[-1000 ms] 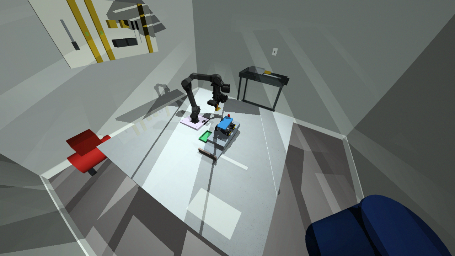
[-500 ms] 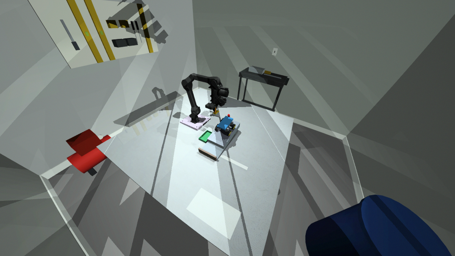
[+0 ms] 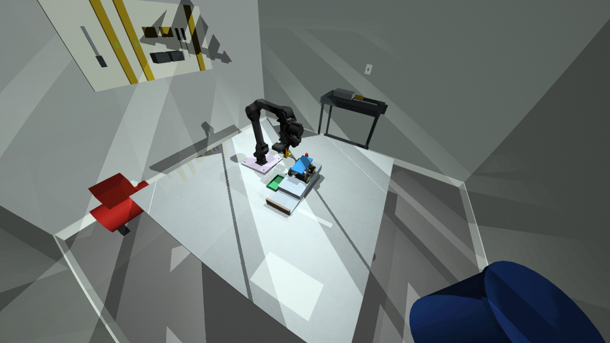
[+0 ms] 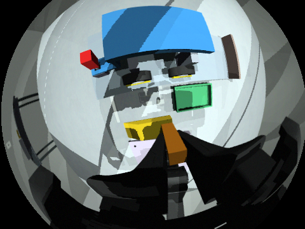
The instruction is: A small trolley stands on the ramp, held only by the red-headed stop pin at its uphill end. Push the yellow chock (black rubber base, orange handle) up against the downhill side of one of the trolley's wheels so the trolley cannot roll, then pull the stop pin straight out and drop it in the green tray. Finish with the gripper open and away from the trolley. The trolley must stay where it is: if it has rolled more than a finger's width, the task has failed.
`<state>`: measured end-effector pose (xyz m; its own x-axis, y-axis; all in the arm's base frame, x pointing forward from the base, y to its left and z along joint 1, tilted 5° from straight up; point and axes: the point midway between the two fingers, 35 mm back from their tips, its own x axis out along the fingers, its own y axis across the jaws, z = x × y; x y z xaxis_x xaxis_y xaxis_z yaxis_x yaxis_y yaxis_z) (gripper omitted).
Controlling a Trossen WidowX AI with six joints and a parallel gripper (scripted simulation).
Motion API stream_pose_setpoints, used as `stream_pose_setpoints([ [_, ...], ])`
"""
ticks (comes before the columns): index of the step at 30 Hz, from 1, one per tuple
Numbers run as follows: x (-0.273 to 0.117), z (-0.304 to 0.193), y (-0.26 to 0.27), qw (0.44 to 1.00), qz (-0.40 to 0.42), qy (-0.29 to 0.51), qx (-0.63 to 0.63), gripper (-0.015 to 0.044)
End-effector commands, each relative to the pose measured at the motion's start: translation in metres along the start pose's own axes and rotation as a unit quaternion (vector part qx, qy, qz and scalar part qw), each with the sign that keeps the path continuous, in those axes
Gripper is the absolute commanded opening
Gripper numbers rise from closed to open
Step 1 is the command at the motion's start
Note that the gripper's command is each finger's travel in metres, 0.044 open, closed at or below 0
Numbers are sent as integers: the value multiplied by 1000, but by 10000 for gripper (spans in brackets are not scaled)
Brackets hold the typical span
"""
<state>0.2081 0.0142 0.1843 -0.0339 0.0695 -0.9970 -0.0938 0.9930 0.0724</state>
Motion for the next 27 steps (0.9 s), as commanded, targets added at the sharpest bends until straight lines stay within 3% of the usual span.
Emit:
stream_pose_setpoints([
  [1, 1, 4, -14, 1000, -3, 0, -2, 0],
  [27, 8, 32, -117, 1000, -8, -1, -2, 0],
])
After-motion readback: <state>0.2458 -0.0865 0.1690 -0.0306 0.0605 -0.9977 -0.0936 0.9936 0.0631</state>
